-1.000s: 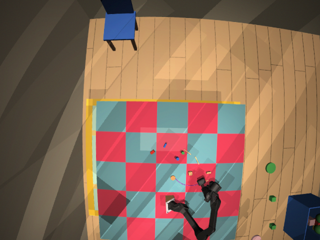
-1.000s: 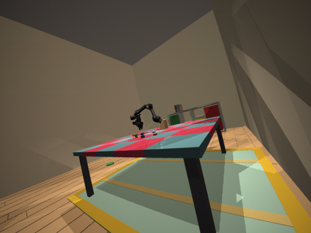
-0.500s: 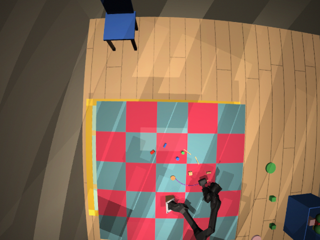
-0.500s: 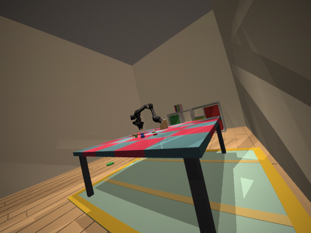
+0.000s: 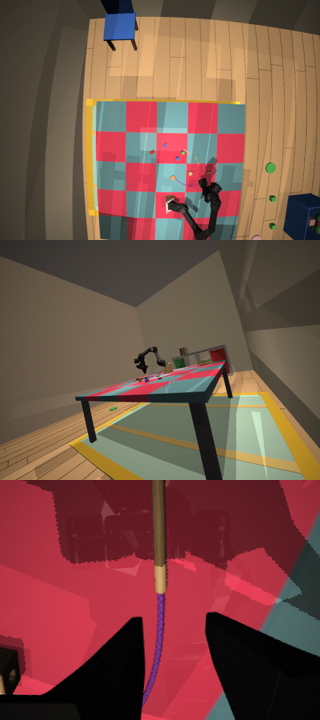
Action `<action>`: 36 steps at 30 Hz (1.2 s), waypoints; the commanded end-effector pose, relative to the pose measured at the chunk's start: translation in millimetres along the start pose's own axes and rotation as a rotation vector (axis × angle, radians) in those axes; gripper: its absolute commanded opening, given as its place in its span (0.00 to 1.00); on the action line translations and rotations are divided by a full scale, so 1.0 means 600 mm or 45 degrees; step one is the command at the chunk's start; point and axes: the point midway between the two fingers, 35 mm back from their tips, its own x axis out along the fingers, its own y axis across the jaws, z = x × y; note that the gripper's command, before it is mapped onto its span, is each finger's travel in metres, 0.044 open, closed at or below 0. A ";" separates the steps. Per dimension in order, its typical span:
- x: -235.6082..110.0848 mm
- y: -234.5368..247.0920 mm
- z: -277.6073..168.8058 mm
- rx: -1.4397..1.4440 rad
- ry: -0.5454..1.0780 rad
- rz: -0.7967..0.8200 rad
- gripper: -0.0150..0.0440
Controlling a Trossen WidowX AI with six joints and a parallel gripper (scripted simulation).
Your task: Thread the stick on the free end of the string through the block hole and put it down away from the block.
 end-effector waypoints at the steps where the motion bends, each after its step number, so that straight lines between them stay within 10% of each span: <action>1: 0.000 0.001 0.000 0.007 0.000 0.006 0.46; 36: 0.085 0.003 0.001 0.007 -0.001 0.005 0.46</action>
